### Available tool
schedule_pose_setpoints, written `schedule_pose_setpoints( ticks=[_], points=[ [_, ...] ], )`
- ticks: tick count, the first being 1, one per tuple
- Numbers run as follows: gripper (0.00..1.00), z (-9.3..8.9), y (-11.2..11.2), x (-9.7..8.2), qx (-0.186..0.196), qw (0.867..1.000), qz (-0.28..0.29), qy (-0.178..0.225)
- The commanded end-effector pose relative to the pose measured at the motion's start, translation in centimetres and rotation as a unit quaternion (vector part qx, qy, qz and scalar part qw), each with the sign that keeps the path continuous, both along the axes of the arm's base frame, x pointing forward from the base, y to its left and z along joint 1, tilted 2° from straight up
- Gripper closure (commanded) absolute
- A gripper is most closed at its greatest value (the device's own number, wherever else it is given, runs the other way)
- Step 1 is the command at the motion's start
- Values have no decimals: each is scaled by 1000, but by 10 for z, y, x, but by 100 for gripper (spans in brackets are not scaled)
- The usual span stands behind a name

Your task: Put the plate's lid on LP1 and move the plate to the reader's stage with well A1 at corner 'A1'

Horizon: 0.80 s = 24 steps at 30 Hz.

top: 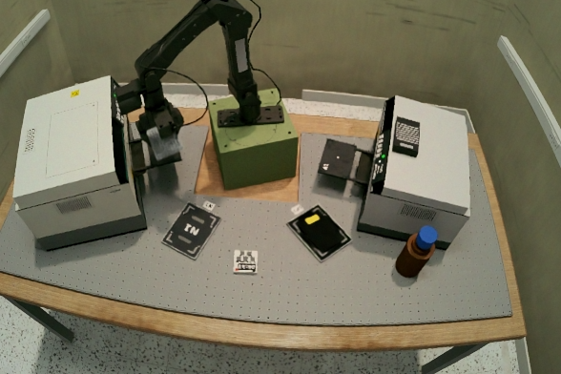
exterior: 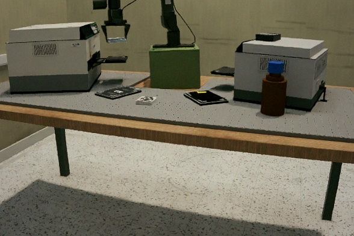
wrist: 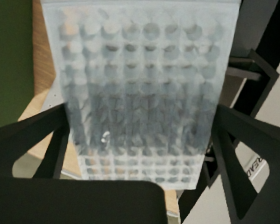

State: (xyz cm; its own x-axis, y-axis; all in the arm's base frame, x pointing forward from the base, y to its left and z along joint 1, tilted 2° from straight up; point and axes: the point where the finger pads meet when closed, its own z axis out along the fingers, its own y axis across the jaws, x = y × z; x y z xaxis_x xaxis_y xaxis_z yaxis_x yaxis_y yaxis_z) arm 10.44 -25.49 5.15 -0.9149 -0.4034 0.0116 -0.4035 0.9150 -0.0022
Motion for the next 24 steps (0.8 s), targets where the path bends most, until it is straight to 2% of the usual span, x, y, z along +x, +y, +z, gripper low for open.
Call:
schedule_pose_setpoints(
  ticks=[1, 5, 12, 15, 17, 24],
  points=[
    [14, 20, -10, 2, -24, 999, -14, -20],
    [14, 21, -14, -8, -25, 999, -12, -19],
    [14, 22, -20, -26, -26, 998, -60, -19],
    [14, 23, -22, -34, -26, 998, -61, -19],
    [14, 23, -22, -34, -26, 998, -61, -19],
    [14, 24, -26, -53, -27, 994, -108, -18]
  ],
)
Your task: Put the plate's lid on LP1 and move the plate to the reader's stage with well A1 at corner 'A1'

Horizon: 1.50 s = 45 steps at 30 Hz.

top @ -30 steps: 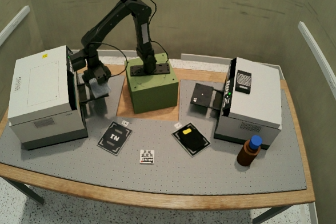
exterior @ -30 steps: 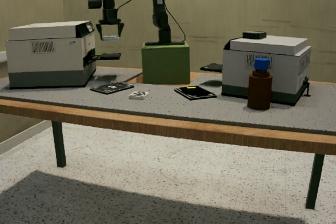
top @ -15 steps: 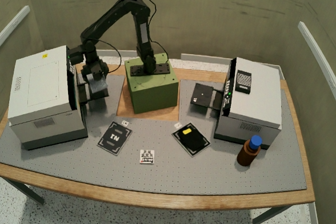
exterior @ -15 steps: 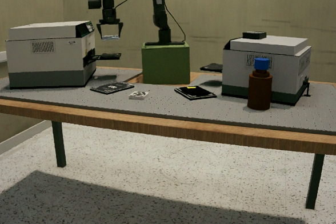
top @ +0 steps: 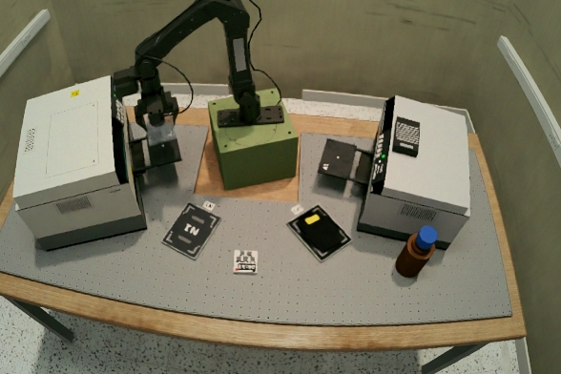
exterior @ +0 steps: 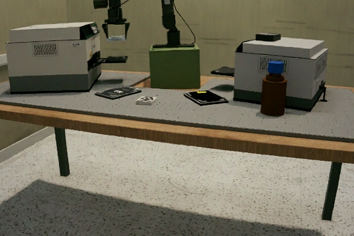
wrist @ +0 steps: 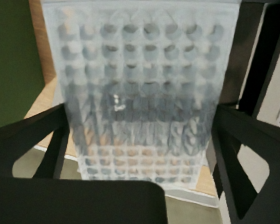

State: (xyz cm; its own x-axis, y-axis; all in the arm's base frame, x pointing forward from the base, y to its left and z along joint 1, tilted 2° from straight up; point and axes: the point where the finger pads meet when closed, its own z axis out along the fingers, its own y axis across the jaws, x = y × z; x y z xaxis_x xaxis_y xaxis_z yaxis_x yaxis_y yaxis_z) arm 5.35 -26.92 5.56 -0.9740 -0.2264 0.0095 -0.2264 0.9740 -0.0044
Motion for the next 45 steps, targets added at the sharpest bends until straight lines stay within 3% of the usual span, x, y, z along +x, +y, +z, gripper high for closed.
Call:
schedule_pose_setpoints(
  ticks=[1, 5, 7, 36, 40, 42, 44, 45],
  points=[
    [14, 20, -13, -5, -28, 999, -9, -14],
    [14, 21, -15, -12, -28, 999, -7, -14],
    [14, 21, -14, -6, -28, 999, 5, -14],
    [14, 16, -17, -4, -24, 1000, 7, -13],
    [14, 10, -21, -3, -25, 1000, 7, -13],
    [14, -3, -7, -6, -5, 1000, 6, -10],
    [14, -3, -7, -6, -5, 1000, 6, -10],
    [14, 15, -23, -3, -41, 999, 7, -16]
  ],
)
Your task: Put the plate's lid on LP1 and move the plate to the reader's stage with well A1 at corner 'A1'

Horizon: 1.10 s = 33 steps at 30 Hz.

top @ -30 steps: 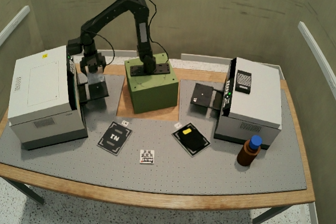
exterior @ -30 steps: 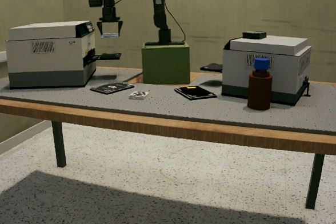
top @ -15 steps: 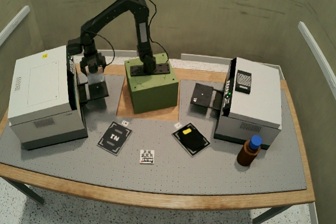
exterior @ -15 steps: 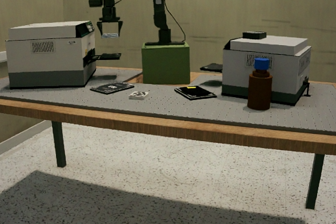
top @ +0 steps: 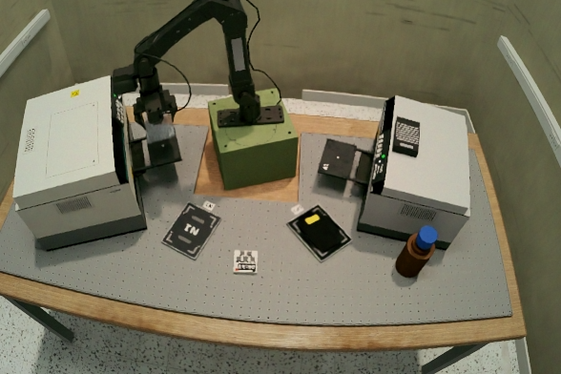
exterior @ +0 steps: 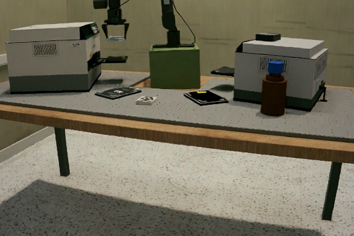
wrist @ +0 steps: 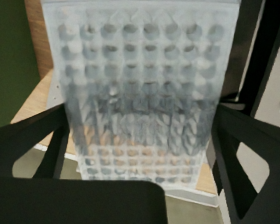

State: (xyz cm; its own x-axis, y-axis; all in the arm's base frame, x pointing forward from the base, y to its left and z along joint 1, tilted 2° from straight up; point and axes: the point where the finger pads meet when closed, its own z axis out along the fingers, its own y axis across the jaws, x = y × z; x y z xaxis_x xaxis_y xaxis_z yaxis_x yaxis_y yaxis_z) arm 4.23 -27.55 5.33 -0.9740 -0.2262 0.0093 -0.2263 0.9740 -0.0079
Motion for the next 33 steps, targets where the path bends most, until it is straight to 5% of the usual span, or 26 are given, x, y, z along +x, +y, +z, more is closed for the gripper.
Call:
schedule_pose_setpoints(
  ticks=[1, 5, 8, 13, 17, 21, 25, 28, 33],
  points=[
    [14, 16, -16, 8, -40, 999, 7, -15],
    [14, -10, -1, 6, -1, 1000, 7, -9],
    [14, -3, -7, 7, -22, 1000, 8, -13],
    [14, -19, -4, 6, -5, 1000, 6, -10],
    [14, -3, -18, 8, -40, 999, 6, -15],
    [14, -29, -1, 6, 0, 1000, 6, -9],
    [14, -23, -9, 7, -23, 1000, 7, -13],
    [14, -38, -1, 6, 0, 1000, 7, -9],
    [14, -38, -7, 7, -11, 1000, 7, -11]
  ],
)
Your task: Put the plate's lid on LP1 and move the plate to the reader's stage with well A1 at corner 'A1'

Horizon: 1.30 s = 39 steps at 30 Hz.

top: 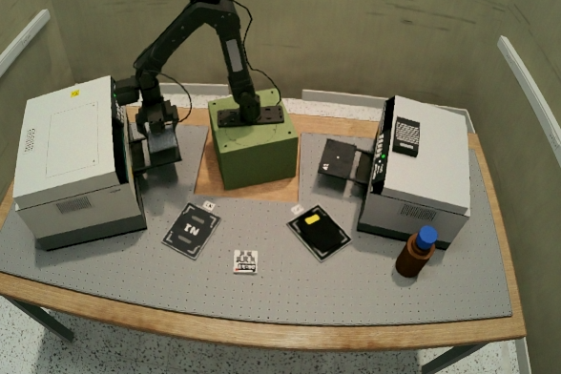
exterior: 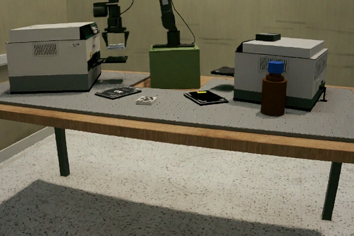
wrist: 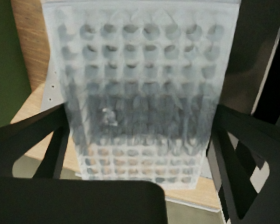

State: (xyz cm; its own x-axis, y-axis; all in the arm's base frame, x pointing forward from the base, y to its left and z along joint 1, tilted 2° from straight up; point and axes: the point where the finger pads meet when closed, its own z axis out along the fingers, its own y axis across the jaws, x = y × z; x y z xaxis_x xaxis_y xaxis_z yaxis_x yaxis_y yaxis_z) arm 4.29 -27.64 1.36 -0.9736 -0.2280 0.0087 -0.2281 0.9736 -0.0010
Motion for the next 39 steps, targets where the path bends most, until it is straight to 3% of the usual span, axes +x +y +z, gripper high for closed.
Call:
schedule_pose_setpoints(
  ticks=[1, 3, 13, 17, 18, 22, 25, 30, 34, 35, 37, 39],
  points=[
    [14, 14, -16, 8, -38, 999, 6, -15],
    [14, 3, -4, 6, -22, 1000, 6, -13],
    [14, -17, -6, 7, -11, 1000, 7, -11],
    [14, -18, -2, 6, -13, 1000, 7, -11],
    [14, -13, -17, 9, -27, 1000, 7, -13],
    [14, -16, -18, 9, -30, 999, 7, -14],
    [14, -33, -1, 6, -4, 1000, 7, -10],
    [14, -29, -12, 8, -25, 1000, 7, -13],
    [14, -39, -4, 7, -10, 1000, 7, -11],
    [14, -33, -18, 9, -27, 1000, 8, -13],
    [14, -42, -7, 8, -13, 1000, 8, -11],
    [14, -38, -9, 4, -18, 1000, 2, -8]
  ],
)
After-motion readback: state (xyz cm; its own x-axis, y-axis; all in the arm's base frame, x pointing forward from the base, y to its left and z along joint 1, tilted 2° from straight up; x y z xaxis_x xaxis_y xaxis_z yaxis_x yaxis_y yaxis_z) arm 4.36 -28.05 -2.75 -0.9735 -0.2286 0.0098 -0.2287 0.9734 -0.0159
